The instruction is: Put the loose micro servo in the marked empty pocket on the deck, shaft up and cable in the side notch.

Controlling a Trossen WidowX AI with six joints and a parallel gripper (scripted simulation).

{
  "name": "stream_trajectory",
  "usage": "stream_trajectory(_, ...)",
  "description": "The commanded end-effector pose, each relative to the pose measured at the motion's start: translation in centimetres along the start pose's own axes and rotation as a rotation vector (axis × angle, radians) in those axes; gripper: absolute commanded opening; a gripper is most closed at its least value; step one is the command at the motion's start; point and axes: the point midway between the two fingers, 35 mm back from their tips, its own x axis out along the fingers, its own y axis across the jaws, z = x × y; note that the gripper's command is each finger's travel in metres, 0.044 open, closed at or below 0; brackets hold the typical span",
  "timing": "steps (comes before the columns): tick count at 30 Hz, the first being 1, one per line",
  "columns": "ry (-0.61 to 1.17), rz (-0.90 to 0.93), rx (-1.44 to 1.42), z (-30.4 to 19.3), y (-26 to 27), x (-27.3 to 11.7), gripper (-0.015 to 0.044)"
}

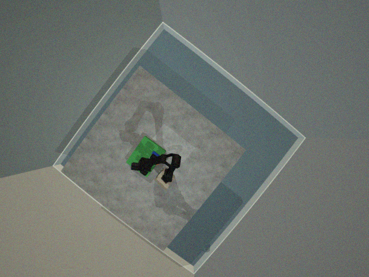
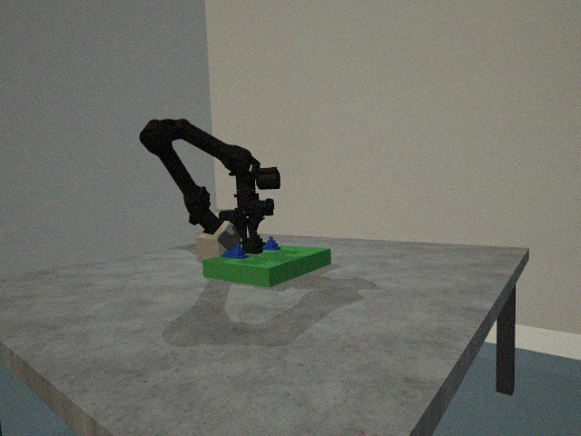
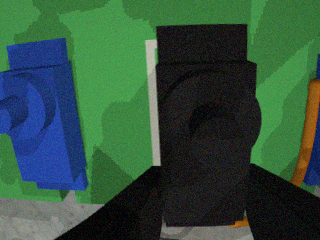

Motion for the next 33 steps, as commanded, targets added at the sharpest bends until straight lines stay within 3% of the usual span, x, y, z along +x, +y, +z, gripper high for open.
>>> stream_trajectory(1,-0.007,-0.006,-0.004,0.1,-0.1,0.3,0.0)
stream_trajectory(26,-0.007,-0.008,-0.003,0.1,-0.1,2.8,0.0)
stream_trajectory(33,-0.006,-0.007,-0.004,-0.1,0.0,2.7,0.0184)
